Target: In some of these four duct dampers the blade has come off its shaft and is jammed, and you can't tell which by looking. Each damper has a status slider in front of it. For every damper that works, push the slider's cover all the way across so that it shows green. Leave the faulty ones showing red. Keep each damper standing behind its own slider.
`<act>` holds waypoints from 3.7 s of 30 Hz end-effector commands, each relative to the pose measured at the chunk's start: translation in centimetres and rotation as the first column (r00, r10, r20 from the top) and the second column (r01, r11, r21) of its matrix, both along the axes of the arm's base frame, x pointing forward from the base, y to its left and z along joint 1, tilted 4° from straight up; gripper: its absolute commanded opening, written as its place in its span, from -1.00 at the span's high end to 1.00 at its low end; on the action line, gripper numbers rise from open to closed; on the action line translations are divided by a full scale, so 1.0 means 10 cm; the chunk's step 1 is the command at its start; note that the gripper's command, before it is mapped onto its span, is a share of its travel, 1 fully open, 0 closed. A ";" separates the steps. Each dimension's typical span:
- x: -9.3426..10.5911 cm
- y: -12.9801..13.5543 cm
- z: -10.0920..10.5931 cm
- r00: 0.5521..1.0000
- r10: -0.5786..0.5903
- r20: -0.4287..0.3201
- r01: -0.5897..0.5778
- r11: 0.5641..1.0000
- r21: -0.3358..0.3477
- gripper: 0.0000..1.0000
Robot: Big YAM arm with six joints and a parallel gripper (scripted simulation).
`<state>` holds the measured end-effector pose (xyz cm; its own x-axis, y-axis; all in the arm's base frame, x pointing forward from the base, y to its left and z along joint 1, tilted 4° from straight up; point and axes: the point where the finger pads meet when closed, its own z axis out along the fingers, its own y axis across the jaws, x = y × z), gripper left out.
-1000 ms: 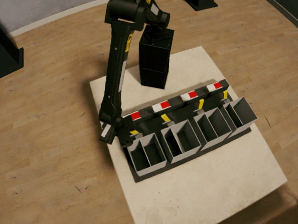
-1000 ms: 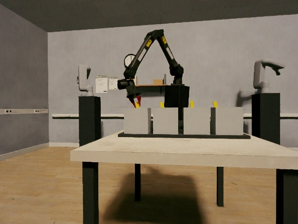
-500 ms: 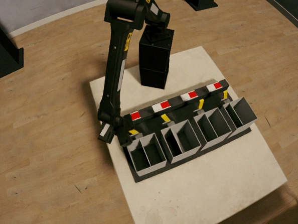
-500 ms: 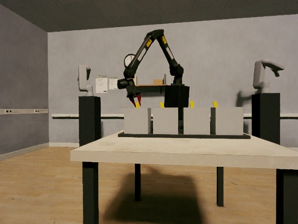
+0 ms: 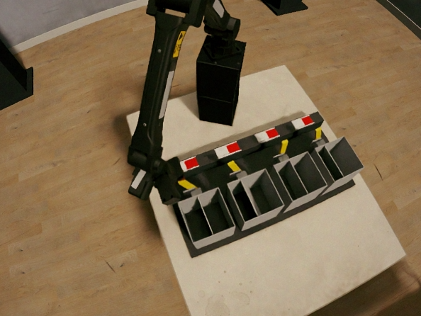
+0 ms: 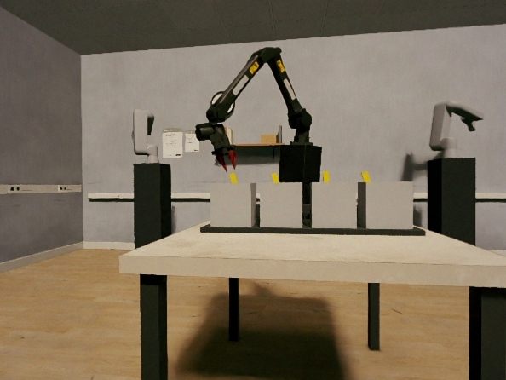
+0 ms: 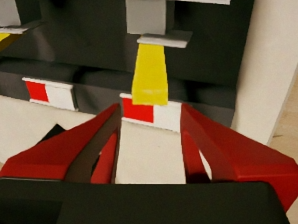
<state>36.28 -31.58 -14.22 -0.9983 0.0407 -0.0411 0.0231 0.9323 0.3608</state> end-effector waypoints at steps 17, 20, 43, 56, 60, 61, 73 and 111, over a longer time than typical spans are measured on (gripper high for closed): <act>0.48 -0.10 0.44 0.999 0.004 0.051 0.002 0.993 -0.114 0.28; 0.53 -0.09 0.47 0.999 0.003 0.052 0.004 0.992 -0.125 0.28; 1.48 0.27 0.77 0.998 -0.009 0.064 0.030 0.946 -0.322 0.28; 1.49 0.30 0.78 0.998 -0.016 0.058 0.034 0.943 -0.331 0.28; 1.49 0.29 0.78 0.998 -0.015 0.058 0.034 0.943 -0.332 0.28; 1.49 0.29 0.78 0.998 -0.015 0.058 0.034 0.943 -0.332 0.28; 1.49 0.29 0.78 0.998 -0.015 0.058 0.034 0.943 -0.332 0.28; 1.49 1.49 0.75 0.999 -0.010 0.034 0.020 0.949 -0.316 0.28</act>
<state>49.78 -18.90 -8.99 -0.9990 0.0064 -0.0439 0.0033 0.9975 0.0705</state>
